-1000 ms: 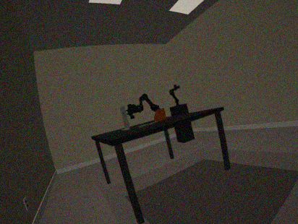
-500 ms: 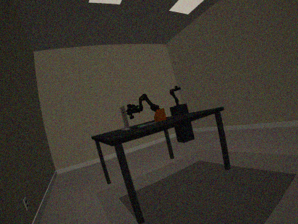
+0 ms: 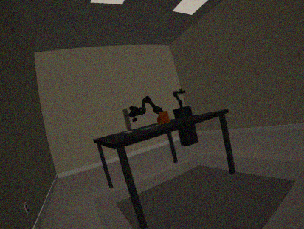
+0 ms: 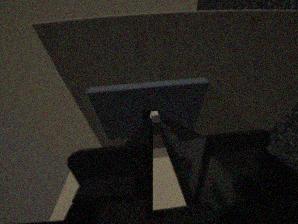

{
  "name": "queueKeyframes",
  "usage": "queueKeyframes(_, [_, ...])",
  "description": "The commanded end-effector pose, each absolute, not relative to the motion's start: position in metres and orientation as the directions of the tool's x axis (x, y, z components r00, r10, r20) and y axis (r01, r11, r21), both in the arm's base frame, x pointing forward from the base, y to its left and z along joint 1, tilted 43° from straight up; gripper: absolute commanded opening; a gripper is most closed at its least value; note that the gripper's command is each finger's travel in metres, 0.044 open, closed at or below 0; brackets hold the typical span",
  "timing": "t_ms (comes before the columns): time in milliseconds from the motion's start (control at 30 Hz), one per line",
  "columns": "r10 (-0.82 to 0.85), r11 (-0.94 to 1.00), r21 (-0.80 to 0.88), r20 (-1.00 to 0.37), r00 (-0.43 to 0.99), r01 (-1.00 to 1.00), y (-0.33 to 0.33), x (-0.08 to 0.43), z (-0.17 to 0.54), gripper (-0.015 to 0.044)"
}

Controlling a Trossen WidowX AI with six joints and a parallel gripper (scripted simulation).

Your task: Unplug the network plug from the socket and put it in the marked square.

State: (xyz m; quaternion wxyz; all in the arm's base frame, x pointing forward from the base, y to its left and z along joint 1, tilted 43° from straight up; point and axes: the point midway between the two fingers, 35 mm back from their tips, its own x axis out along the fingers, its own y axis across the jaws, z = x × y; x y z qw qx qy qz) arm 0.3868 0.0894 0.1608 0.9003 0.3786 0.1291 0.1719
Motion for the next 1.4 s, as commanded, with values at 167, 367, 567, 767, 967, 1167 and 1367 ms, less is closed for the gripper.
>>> queueKeyframes(167, [0.403, 0.653, 0.727, -0.1, 0.91, -0.21, 0.089, 0.386, 0.161, 0.0])
queueKeyframes(367, [0.403, 0.653, 0.728, -0.1, 0.91, -0.21, 0.088, 0.383, 0.161, 0.0])
queueKeyframes(567, [0.403, 0.653, 0.728, -0.1, 0.91, -0.21, 0.088, 0.379, 0.16, 0.0])
queueKeyframes(767, [0.403, 0.653, 0.728, -0.1, 0.91, -0.21, 0.087, 0.375, 0.16, 0.0])
queueKeyframes(967, [0.403, 0.653, 0.728, -0.1, 0.91, -0.209, 0.086, 0.372, 0.16, 0.0])
queueKeyframes(1167, [0.403, 0.653, 0.728, -0.101, 0.91, -0.209, 0.085, 0.368, 0.159, 0.0])
queueKeyframes(1367, [0.403, 0.653, 0.728, -0.101, 0.91, -0.209, 0.084, 0.366, 0.16, 0.0])
